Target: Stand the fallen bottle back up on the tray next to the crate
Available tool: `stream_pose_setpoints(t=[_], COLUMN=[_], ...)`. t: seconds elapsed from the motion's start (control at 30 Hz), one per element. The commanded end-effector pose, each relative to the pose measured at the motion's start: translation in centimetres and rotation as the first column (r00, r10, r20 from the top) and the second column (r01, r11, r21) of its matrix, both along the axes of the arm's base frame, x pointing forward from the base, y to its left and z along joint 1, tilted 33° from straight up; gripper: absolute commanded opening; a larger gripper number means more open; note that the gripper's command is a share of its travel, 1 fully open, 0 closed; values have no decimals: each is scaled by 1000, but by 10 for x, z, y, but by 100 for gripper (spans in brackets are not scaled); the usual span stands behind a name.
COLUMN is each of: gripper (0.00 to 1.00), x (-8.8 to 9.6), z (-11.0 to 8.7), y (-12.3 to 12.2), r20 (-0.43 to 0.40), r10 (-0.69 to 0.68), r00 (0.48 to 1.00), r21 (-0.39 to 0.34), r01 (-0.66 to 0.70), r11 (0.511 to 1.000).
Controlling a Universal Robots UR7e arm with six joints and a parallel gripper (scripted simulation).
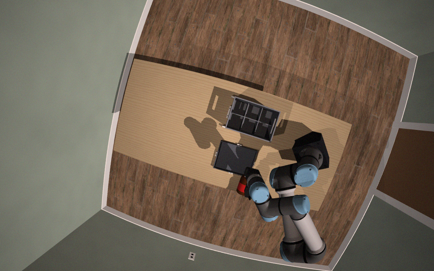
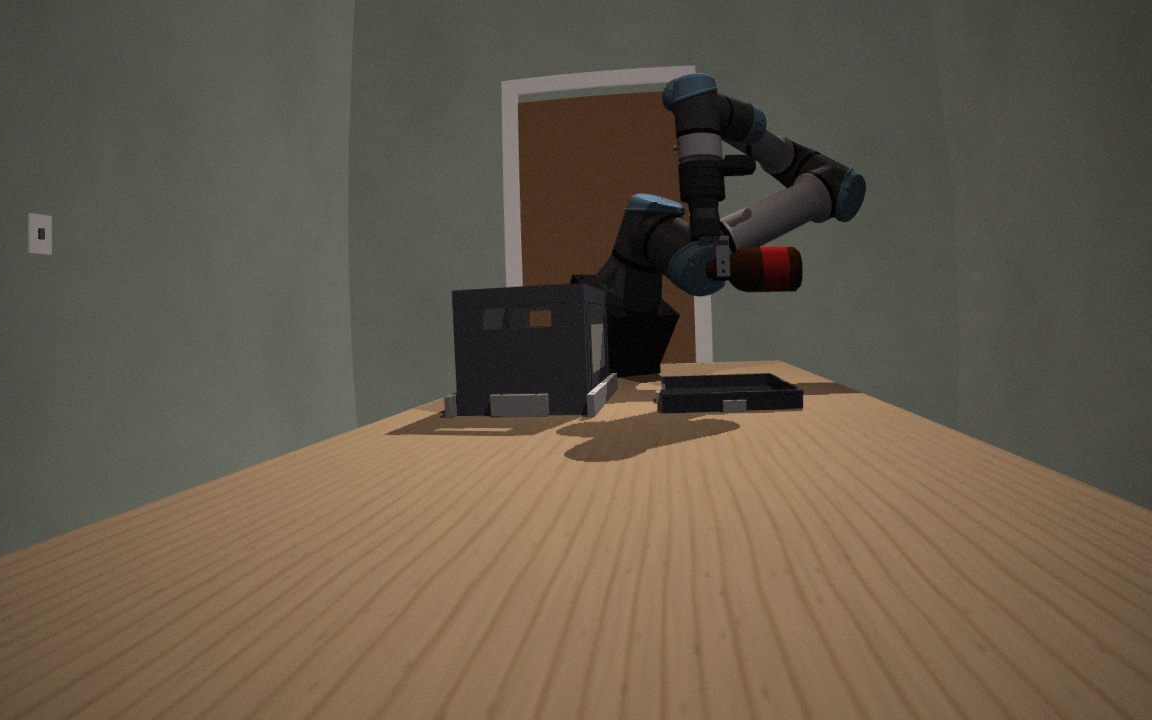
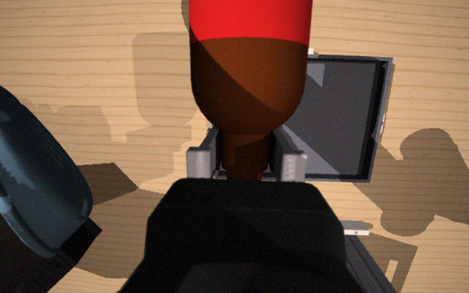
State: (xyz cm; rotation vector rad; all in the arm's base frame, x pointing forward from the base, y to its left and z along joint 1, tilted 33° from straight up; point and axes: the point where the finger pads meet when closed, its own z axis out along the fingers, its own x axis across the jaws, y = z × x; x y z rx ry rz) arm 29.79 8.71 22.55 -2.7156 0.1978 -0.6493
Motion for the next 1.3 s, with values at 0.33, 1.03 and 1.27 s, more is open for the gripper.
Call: stream_pose_setpoints(t=[0.33, 1.03, 1.27], gripper=[0, 0, 0], x=[0, 0, 0], z=[0, 0, 0], y=[0, 0, 0], r20=[3, 3, 5], r10=[5, 5, 13], r00=[1000, 1000, 1000], r21=[-3, -3, -7], r01=[-5, -5, -13], r11=[1000, 1000, 1000])
